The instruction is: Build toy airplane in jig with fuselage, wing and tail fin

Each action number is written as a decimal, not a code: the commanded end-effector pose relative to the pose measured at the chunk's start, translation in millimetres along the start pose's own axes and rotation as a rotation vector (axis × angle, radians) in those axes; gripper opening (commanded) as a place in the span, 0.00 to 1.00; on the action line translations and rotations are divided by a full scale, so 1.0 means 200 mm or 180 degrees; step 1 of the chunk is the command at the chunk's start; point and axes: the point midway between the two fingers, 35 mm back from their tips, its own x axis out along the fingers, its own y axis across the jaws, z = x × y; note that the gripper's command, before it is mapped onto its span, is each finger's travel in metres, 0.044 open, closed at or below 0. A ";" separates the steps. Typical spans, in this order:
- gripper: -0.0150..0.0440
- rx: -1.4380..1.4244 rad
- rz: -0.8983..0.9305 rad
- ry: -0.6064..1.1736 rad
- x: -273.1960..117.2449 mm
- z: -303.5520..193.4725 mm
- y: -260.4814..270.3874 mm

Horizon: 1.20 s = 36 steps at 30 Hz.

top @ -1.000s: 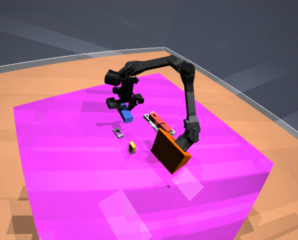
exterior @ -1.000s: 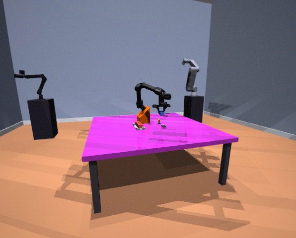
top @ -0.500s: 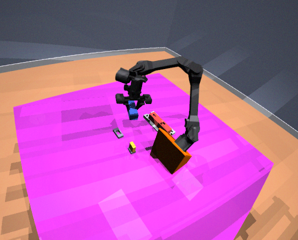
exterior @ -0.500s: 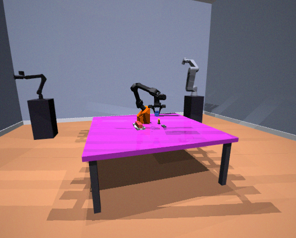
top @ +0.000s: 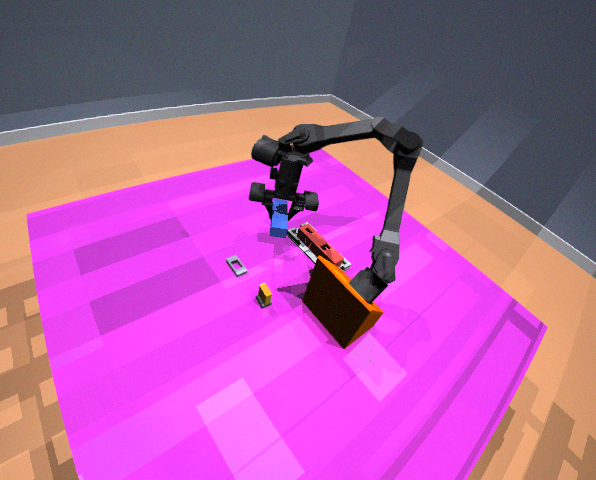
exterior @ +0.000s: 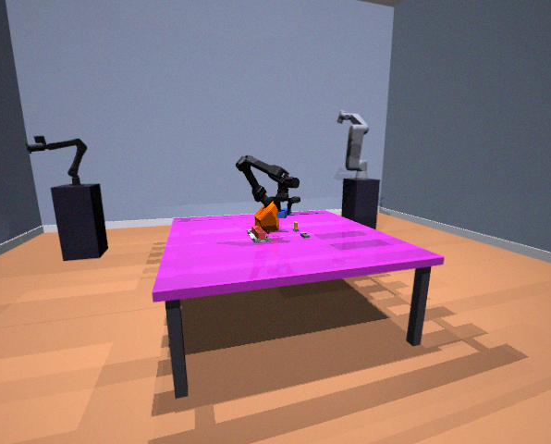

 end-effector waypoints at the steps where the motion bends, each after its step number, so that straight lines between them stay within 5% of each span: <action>1: 0.25 0.0226 -0.0006 -0.0006 0.01 0.02 -0.07; 36: 0.25 0.2115 -0.0053 -0.0076 0.11 0.09 -0.62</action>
